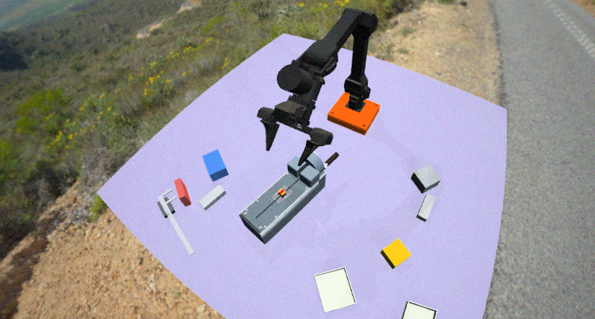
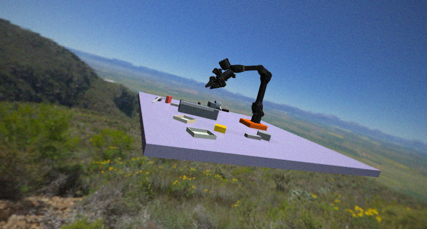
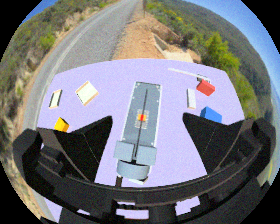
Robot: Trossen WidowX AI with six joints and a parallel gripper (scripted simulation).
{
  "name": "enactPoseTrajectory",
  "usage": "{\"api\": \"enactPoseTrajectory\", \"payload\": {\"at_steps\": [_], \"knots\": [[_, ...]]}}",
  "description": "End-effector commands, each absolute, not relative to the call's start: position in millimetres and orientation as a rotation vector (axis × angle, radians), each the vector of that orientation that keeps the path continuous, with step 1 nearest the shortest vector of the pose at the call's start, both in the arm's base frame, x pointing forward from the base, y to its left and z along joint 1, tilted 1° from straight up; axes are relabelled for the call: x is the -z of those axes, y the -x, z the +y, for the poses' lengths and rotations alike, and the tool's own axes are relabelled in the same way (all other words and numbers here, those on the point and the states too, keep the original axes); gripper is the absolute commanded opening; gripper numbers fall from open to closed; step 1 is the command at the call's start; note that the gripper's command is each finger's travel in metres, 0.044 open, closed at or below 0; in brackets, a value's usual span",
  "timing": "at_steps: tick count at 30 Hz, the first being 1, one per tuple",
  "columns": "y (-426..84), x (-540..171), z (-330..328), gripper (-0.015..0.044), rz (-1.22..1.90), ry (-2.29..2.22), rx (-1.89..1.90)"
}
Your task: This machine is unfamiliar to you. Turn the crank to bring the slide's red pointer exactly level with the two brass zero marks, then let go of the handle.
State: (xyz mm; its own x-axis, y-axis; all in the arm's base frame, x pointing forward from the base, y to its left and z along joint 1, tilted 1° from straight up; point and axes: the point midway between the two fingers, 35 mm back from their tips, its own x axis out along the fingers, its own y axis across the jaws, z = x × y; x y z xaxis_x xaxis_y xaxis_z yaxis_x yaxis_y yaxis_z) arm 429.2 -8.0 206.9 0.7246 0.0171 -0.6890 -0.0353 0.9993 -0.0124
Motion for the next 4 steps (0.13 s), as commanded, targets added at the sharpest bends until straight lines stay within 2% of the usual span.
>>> {"api": "enactPoseTrajectory", "payload": {"at_steps": [1,4], "knots": [[-428.6,-206.1,-7.8,0.044,0.764,0.025,-0.031],[-428.6,-206.1,-7.8,0.044,0.764,0.025,-0.031]]}}
